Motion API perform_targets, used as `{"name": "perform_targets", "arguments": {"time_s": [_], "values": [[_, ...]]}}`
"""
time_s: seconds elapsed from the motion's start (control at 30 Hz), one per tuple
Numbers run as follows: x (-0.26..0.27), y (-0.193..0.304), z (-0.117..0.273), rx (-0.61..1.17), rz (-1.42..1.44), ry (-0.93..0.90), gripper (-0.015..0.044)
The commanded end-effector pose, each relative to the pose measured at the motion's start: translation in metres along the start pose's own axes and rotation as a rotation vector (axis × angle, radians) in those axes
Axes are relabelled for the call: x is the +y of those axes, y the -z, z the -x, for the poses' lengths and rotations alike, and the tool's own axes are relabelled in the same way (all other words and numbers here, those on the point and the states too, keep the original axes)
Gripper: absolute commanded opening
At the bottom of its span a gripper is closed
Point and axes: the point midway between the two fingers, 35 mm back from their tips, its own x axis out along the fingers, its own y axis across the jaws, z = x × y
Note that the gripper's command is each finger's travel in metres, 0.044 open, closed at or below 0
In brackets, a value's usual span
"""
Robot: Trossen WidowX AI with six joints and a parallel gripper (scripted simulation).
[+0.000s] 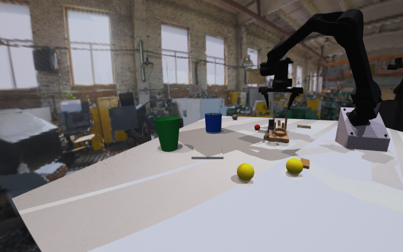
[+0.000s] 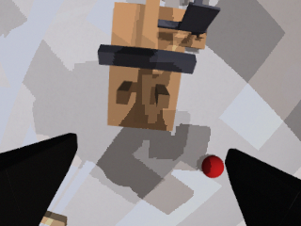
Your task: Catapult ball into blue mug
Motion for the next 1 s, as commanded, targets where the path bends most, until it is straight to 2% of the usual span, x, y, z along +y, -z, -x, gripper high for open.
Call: {"name": "perform_targets", "arguments": {"time_s": [0.0, 0.17, 0.97], "values": [[0.0013, -0.0010, -0.0062, -0.006, -0.004, -0.015, 0.0440], [0.0014, -0.0011, -0.0061, -0.006, -0.056, -0.015, 0.0440], [0.0027, -0.0016, -0.0040, 0.000, -0.892, -0.021, 0.0440]]}}
